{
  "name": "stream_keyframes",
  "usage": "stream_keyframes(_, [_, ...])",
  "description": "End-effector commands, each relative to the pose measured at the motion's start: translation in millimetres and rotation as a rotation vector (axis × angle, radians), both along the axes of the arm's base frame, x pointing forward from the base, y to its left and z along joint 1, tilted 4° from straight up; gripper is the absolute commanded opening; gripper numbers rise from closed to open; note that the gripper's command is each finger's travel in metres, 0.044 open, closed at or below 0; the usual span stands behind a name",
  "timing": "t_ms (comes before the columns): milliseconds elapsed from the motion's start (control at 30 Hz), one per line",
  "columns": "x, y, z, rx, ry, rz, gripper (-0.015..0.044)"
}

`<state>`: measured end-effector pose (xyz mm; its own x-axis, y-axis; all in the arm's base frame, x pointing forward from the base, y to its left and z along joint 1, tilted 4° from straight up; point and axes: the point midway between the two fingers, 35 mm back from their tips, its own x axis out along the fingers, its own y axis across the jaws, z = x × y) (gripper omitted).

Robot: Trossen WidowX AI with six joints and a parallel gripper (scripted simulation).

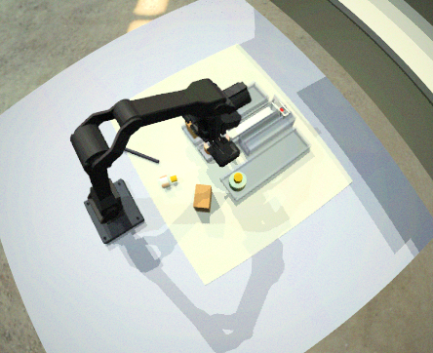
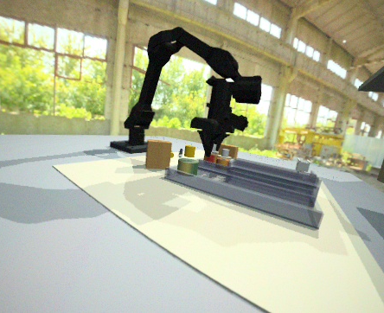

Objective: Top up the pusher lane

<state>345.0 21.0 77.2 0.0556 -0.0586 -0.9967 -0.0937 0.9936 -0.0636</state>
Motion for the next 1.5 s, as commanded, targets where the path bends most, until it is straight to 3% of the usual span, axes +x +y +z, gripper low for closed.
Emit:
stream_keyframes(0, [4.4, 1.0, -0.6, 0.006, -0.019, 0.005, 0.0])
stream_keyframes(1467, [-0.7, 0.1, -7.5, 0.006, -0.019, 0.005, 0.0])
